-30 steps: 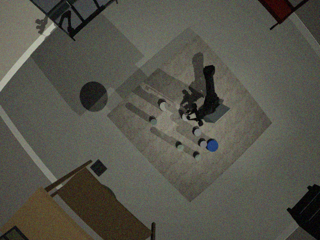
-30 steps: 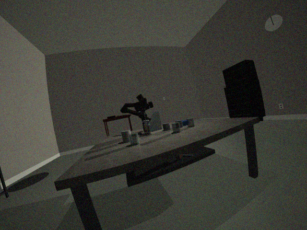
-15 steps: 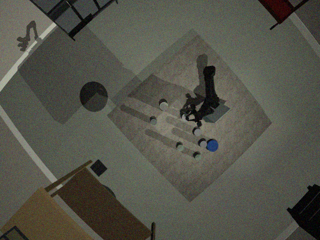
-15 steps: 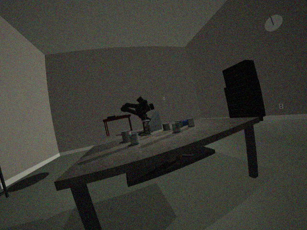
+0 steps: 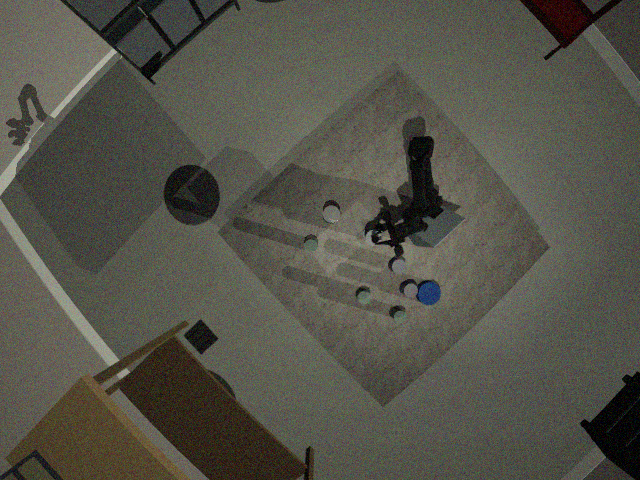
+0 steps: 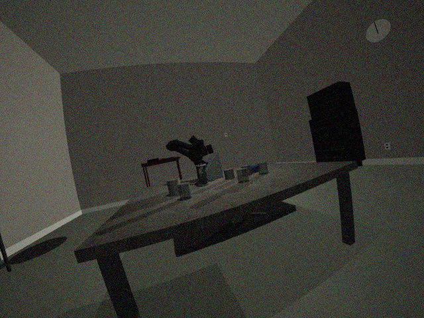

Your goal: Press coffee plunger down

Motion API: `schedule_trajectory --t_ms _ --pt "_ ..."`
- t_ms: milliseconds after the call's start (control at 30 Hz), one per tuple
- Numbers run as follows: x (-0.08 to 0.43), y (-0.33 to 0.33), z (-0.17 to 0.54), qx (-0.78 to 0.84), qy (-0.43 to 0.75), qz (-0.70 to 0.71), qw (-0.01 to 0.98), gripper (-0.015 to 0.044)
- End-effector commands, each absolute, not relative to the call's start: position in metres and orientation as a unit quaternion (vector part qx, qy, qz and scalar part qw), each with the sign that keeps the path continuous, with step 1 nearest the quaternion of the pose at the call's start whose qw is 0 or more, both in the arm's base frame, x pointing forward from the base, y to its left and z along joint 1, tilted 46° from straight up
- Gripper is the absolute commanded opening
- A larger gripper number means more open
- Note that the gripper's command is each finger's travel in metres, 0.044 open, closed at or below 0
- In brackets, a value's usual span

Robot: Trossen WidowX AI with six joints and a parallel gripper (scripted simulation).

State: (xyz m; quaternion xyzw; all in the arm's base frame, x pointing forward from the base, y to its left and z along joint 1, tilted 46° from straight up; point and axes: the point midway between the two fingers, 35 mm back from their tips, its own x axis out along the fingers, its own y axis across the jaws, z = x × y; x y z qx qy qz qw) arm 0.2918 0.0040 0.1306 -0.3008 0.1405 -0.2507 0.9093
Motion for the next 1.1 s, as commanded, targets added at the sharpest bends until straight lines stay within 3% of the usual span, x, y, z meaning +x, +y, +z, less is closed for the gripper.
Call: schedule_trajectory --t_ms 0,1067 --pt "0.287 -0.015 0.112 -0.326 0.17 -0.264 0.892 0.012" --pt "0.298 -0.012 0.111 -0.326 0.169 -0.265 0.892 0.012"
